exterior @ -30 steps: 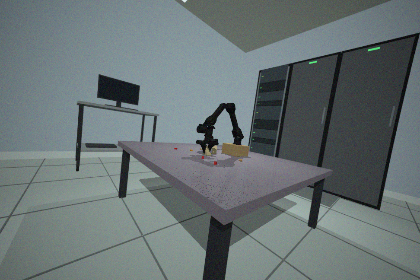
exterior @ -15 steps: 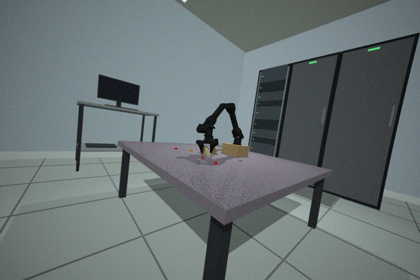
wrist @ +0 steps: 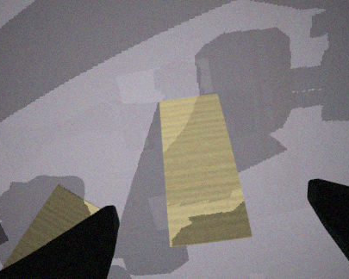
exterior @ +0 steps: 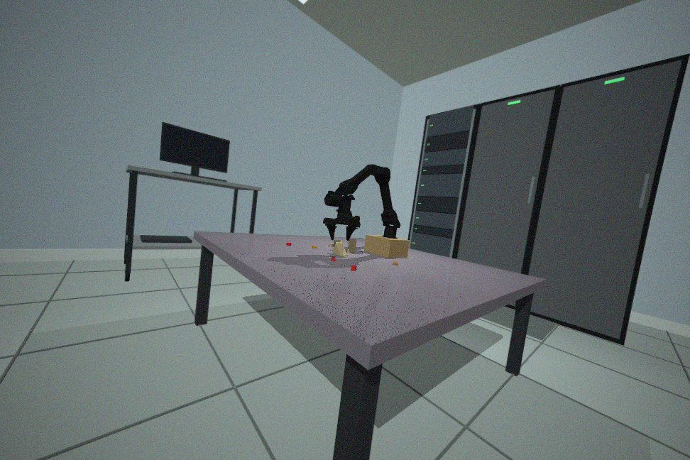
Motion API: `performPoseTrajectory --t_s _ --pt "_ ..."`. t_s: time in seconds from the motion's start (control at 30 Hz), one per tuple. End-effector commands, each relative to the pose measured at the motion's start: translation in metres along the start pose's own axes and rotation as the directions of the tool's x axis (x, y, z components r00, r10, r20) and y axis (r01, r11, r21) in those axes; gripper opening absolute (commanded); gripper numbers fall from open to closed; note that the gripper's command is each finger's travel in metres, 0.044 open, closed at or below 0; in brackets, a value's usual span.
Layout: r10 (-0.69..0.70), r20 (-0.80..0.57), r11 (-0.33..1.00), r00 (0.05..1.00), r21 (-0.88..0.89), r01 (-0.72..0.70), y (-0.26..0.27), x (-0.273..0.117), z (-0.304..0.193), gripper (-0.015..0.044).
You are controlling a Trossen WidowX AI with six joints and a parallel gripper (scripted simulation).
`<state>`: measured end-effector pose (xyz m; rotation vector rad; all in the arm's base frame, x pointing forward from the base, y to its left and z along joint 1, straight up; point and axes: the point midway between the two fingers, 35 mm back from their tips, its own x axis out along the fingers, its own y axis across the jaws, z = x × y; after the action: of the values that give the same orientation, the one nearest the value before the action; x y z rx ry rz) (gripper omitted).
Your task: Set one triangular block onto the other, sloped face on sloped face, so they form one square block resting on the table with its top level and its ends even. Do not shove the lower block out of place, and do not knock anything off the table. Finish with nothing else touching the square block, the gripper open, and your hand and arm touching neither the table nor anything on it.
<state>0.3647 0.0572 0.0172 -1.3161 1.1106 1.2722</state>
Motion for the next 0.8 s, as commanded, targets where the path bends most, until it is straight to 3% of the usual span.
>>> performPoseTrajectory --t_s 0.0,0.1,0.27,0.4,0.5,0.67,0.77 --pt "0.0 0.0 1.0 1.0 0.0 0.0 0.0 0.0 0.0 0.044" --pt "0.004 0.008 0.997 1.0 0.071 -0.004 0.0 0.0 -0.002 0.044" --pt "0.027 0.073 0.827 0.997 0.558 -0.063 0.002 -0.003 -0.013 0.044" --pt "0.037 0.13 0.513 0.991 0.848 -0.131 0.003 -0.006 -0.02 0.044" --pt "0.041 0.174 0.212 0.984 0.961 -0.179 0.003 -0.009 -0.026 0.044" --pt "0.039 0.247 -0.307 0.968 0.925 -0.224 0.003 -0.015 -0.034 0.044" --pt "0.036 0.28 -0.479 0.959 0.847 -0.23 0.003 -0.018 -0.038 0.044"
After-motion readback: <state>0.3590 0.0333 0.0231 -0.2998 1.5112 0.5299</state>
